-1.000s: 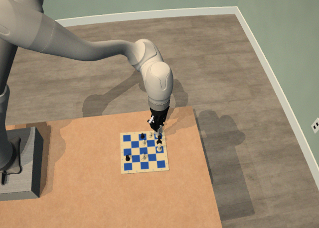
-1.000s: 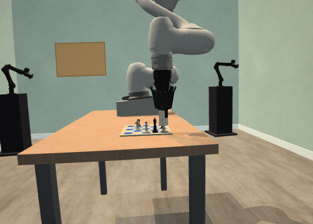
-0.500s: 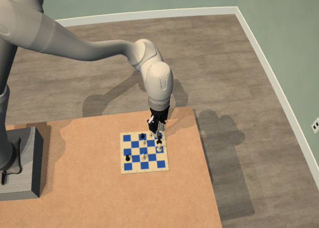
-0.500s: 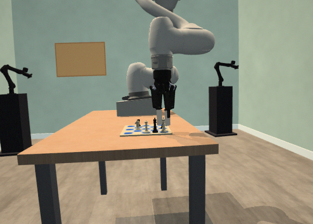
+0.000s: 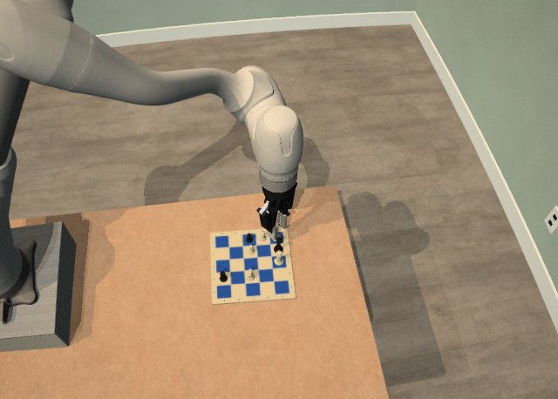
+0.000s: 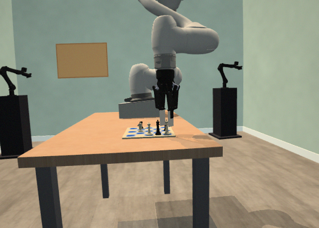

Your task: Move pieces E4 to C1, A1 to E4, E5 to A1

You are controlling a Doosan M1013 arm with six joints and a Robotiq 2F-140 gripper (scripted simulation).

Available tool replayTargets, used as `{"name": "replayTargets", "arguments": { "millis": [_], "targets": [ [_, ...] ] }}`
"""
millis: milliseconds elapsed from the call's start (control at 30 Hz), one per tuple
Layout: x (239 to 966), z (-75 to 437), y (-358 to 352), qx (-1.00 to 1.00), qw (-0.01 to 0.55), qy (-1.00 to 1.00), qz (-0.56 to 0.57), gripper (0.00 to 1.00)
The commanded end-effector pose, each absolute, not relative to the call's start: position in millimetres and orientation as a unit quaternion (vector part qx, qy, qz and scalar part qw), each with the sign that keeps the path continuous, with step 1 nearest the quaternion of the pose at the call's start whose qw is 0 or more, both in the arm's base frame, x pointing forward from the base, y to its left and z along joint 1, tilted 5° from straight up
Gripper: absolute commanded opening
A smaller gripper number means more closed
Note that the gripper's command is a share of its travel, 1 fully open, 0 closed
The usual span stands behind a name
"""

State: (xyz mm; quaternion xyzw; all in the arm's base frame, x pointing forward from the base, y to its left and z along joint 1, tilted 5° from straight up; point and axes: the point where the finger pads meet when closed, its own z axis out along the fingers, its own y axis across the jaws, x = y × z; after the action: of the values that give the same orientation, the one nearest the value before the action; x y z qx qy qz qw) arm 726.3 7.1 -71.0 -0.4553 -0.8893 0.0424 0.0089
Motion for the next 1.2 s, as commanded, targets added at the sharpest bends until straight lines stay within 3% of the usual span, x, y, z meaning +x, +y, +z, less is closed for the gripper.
{"name": "replayTargets", "arguments": {
  "millis": [0, 533, 833, 867, 1167],
  "targets": [
    [726.7, -63.6, 7.6, -0.455, 0.009, -0.889, 0.042, 0.25],
    [730.4, 3.9, 12.2, -0.455, 0.009, -0.889, 0.042, 0.25],
    [730.9, 12.4, 12.7, -0.455, 0.009, -0.889, 0.042, 0.25],
    [730.9, 12.4, 12.7, -0.455, 0.009, -0.889, 0.042, 1.0],
    [730.9, 12.4, 12.7, -0.455, 0.009, -0.889, 0.042, 1.0]
  ]
}}
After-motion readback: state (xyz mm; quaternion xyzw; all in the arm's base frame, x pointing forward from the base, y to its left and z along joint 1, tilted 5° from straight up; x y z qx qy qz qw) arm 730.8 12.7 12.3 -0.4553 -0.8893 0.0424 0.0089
